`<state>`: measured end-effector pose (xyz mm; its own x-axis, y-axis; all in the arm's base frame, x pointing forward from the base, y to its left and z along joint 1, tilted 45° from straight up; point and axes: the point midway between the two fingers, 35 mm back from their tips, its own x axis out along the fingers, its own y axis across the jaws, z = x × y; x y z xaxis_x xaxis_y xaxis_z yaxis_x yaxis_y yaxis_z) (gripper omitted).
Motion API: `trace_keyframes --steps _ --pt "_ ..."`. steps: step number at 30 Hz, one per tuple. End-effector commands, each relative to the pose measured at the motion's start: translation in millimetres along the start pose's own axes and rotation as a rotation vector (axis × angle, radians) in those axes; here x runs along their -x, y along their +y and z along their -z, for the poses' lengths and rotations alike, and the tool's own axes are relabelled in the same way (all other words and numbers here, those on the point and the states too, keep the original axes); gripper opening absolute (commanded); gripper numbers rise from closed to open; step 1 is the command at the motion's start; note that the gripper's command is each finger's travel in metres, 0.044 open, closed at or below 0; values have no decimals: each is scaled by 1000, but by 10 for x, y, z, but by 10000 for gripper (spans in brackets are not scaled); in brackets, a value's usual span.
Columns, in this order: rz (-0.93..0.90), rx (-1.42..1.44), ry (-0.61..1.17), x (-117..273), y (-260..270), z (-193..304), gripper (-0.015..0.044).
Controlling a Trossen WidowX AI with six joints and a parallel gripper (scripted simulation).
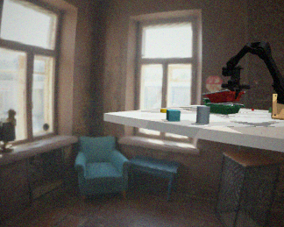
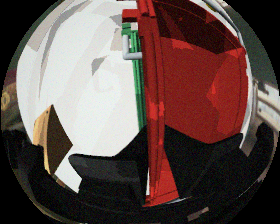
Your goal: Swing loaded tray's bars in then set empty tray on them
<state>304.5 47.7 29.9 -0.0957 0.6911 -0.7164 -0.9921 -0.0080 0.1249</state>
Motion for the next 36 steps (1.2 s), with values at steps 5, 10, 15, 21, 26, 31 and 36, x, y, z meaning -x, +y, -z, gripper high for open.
trace_keyframes --steps 5,10,15,21,26,31,36 --pt "-19 5 -1 -48 31 -36 0" --pt "-6 2 0 -39 17 -12 0" --pt "-19 5 -1 -121 56 -36 0" --pt "-19 5 -1 -125 58 -37 0" --pt "-19 5 -1 -125 58 -37 0" --pt "-19 5 -1 -125 58 -37 0" --pt "-19 5 -1 -125 58 -37 0"
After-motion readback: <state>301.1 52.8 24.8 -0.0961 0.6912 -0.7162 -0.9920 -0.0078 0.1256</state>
